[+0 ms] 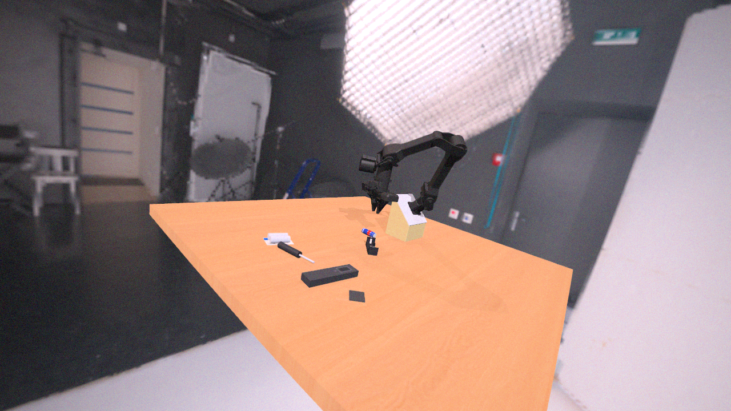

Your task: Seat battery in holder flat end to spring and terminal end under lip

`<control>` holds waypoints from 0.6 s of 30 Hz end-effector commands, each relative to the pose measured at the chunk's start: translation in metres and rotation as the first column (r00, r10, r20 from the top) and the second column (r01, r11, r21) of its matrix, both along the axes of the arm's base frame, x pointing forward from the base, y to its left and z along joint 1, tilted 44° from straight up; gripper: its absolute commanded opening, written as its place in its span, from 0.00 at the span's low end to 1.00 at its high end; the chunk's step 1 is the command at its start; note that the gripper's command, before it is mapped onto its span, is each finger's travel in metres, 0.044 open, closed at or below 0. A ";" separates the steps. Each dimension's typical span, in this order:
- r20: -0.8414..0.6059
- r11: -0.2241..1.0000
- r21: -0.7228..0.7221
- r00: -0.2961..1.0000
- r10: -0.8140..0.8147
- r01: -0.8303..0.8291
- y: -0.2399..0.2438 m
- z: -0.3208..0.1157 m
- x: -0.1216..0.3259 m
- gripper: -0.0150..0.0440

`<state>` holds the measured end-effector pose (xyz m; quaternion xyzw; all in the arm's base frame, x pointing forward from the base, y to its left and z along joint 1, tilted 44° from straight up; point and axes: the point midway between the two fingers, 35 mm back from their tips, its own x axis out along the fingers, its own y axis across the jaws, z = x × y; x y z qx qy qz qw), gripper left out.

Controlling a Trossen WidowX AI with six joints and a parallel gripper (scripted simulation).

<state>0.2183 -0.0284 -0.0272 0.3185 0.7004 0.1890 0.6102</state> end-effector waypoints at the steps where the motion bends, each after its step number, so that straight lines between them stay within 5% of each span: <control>1: -0.252 0.964 -0.046 0.931 -0.265 0.262 0.009 -0.016 -0.002 0.65; 11: -0.623 0.643 -0.379 0.331 -0.709 0.666 0.027 -0.049 -0.005 0.65; 18: -0.625 0.635 -0.386 0.316 -0.713 0.669 0.027 -0.049 -0.005 0.65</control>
